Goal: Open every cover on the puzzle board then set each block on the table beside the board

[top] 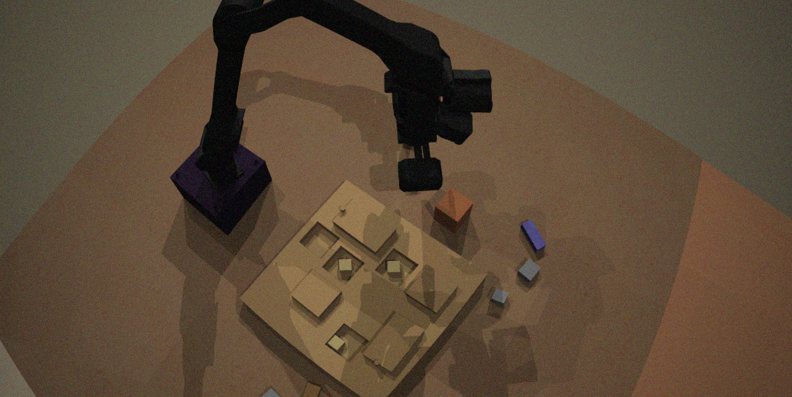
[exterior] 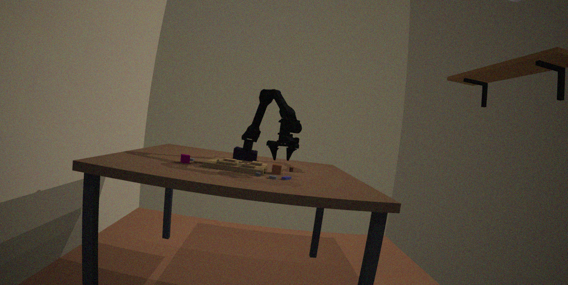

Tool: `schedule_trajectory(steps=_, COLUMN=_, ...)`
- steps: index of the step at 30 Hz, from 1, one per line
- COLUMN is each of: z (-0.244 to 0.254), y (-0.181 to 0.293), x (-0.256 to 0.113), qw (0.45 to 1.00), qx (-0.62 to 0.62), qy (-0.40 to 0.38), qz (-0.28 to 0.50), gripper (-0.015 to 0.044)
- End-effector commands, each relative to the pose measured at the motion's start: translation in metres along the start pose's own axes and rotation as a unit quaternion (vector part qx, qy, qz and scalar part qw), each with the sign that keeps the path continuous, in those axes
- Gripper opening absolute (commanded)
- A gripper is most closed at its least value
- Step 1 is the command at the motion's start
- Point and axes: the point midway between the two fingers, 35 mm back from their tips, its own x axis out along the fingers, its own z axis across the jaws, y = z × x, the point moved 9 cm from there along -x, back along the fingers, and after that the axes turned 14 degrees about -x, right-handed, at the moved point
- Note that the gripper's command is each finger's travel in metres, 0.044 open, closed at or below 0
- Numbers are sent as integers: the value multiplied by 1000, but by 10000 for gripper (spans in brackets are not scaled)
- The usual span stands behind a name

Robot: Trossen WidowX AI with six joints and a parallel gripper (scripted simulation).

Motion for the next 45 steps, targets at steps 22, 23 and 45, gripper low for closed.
schedule_trajectory(steps=22, z=-69, y=58, x=-23, qw=946, qx=325, qy=8, qz=-1, gripper=0)
schedule_trajectory(steps=23, z=-73, y=62, x=-23, qw=938, qx=346, qy=8, qz=-1, gripper=0)
schedule_trajectory(steps=45, z=-124, y=156, x=-22, qw=711, qx=703, qy=10, qz=-4, gripper=0)
